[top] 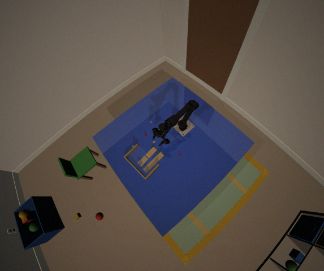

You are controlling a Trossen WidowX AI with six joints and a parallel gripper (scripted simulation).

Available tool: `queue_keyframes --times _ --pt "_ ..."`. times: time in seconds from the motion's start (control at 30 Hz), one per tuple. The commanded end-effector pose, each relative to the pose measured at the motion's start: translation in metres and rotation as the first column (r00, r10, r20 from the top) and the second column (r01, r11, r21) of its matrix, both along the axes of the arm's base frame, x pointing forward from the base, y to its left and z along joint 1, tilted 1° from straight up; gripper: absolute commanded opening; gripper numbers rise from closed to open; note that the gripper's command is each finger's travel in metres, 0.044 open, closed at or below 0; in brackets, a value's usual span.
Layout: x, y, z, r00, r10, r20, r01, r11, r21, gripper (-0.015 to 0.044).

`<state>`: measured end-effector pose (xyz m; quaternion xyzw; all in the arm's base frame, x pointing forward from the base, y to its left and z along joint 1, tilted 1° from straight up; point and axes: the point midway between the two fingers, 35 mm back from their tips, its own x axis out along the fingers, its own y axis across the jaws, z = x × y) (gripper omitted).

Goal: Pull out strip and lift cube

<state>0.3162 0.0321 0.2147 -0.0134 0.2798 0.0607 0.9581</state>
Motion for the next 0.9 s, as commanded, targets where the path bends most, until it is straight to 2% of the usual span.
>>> queue_keyframes --times 0.0,0.47,0.57,0.87 --pt "-0.001 -0.011 0.003 0.999 -0.045 -0.012 0.045 0.999 0.007 0.0400" --pt "-0.001 -0.011 0.003 0.999 -0.045 -0.012 0.045 0.999 0.007 0.0400" --pt "0.005 -0.006 -0.002 0.996 -0.034 -0.080 0.034 0.999 0.003 0.0321" --pt "0.039 0.030 -0.043 0.875 0.020 -0.485 -0.039 0.999 -0.030 0.0085"
